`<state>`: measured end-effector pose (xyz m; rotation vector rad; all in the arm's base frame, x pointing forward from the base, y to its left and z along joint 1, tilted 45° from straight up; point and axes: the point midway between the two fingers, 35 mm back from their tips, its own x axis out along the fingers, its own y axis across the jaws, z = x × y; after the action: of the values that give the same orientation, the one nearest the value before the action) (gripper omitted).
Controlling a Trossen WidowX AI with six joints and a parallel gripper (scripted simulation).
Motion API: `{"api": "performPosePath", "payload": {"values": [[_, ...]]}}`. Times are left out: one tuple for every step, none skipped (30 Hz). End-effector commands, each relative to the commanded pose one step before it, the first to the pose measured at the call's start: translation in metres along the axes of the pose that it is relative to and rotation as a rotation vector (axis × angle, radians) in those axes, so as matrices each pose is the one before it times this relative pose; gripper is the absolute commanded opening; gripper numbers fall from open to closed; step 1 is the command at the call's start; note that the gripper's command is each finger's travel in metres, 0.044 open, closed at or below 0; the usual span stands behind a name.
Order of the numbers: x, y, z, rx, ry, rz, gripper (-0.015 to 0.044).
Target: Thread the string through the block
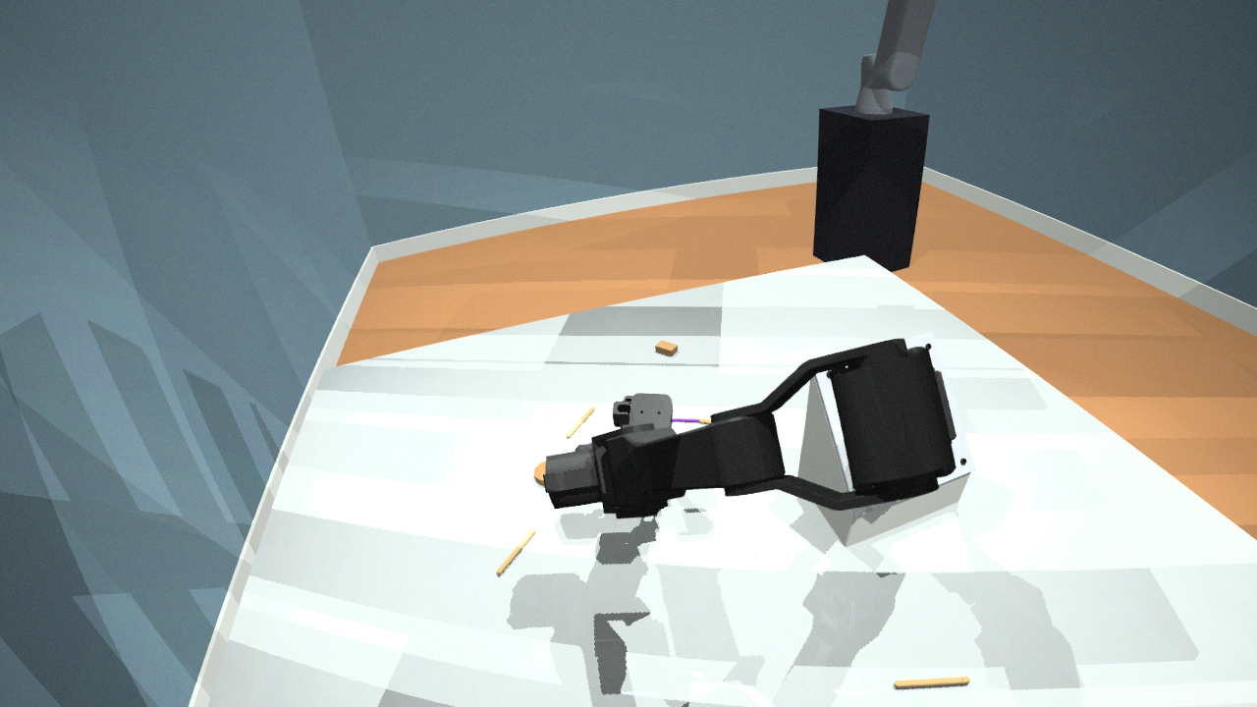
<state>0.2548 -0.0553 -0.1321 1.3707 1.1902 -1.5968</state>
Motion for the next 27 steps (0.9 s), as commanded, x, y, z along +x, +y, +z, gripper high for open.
{"api": "performPosePath", "payload": {"values": [[-0.00052, -0.00003, -0.00399, -0.0001, -0.05184, -0.00358, 0.0000], [-0.00028, -0.00002, -0.00081, 0.0001, -0.01431, 0.00020, 0.0000], [-0.00032, -0.00001, -0.00081, 0.0001, -0.01432, 0.00047, 0.0000], [-0.00035, 0.00000, -0.00080, 0.0001, -0.01426, 0.00073, 0.0000], [-0.00039, 0.00001, -0.00080, 0.0001, -0.01425, 0.00100, 0.0000], [-0.00043, 0.00002, -0.00081, 0.0001, -0.01433, 0.00127, 0.0000], [-0.00047, 0.00003, -0.00081, 0.0001, -0.01441, 0.00155, 0.0000], [0.00103, -0.00026, 0.00315, 0.0006, 0.03570, -0.00091, 0.0026], [0.00000, 0.00000, 0.00000, 0.0000, 0.00000, 0.00000, 0.0052], [0.00000, 0.00000, 0.00000, 0.0000, 0.00000, 0.00000, 0.0079], [0.00000, 0.00000, 0.00000, 0.0000, 0.00000, 0.00000, 0.0105], [0.00000, 0.00000, 0.00000, 0.0000, 0.00000, 0.00000, 0.0131], [0.00000, 0.00000, 0.00000, 0.0000, 0.00000, 0.00000, 0.0157], [0.00000, 0.00000, 0.00000, 0.0000, 0.00000, 0.00000, 0.0184], [0.00000, 0.00000, 0.00000, 0.0000, 0.00000, 0.00000, 0.0210], [-0.00256, 0.00030, 0.00056, 0.0001, -0.00024, 0.00007, 0.0236], [-0.00770, 0.00077, 0.00172, 0.0002, -0.00072, 0.00021, 0.0244], [-0.01293, 0.00079, 0.00300, 0.0004, -0.00121, 0.00030, 0.0244], [-0.01626, 0.00011, 0.00398, 0.0004, -0.00153, 0.00028, 0.0244], [-0.01310, -0.00062, 0.00337, 0.0003, -0.00125, 0.00015, 0.0244], [-0.00787, -0.00068, 0.00209, 0.0002, -0.00075, 0.00006, 0.0244], [-0.00262, -0.00028, 0.00071, 0.0001, -0.00025, 0.00001, 0.0244], [0.00000, 0.00000, 0.00000, 0.0000, 0.00000, 0.00000, 0.0244], [0.00000, 0.00000, 0.00000, 0.0000, 0.00000, 0.00000, 0.0244], [0.00000, 0.00000, 0.00000, 0.0000, 0.00000, 0.00000, 0.0244], [0.00000, 0.00000, 0.00000, 0.0000, 0.00000, 0.00000, 0.0244], [0.00000, 0.00000, 0.00000, 0.0000, 0.00000, 0.00000, 0.0244]]}}
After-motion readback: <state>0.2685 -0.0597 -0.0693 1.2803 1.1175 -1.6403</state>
